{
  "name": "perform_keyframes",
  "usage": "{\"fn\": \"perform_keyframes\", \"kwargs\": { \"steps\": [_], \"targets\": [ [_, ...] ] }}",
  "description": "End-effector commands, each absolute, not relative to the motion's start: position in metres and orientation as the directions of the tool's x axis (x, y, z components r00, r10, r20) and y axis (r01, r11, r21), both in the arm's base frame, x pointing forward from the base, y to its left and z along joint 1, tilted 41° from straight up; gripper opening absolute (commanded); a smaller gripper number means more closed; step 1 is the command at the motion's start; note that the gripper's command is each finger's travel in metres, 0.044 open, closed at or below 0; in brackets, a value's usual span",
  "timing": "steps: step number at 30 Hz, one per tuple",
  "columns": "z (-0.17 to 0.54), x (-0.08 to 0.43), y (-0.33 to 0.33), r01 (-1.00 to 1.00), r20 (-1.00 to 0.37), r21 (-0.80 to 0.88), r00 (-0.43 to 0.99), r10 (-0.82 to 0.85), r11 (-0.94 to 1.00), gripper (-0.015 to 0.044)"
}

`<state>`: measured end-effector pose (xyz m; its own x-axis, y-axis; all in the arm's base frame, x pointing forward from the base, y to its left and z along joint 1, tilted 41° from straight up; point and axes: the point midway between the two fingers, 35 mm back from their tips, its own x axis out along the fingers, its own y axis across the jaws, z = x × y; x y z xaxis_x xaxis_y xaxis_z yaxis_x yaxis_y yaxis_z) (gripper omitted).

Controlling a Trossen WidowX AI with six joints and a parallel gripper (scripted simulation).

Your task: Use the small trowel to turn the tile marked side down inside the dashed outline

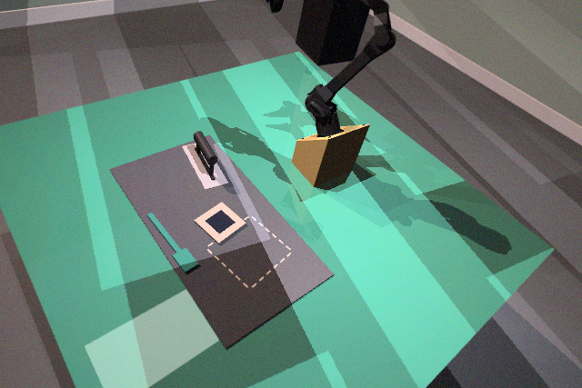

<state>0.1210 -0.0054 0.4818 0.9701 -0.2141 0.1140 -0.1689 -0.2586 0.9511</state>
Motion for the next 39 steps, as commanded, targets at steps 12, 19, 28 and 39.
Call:
{"fn": "perform_keyframes", "kwargs": {
  "steps": [12,19,28,39],
  "targets": [
    [0.429,0.195,-0.083,0.067,-0.178,0.93,0.942,-0.283,-0.362,0.027],
    [0.394,0.227,-0.106,0.196,-0.325,0.903,0.894,-0.308,-0.383,0.027],
    [0.343,0.267,-0.123,0.384,-0.506,0.845,0.8,-0.324,-0.372,0.027],
    [0.276,0.301,-0.127,0.629,-0.685,0.728,0.643,-0.344,-0.273,0.027]
  ]
}}
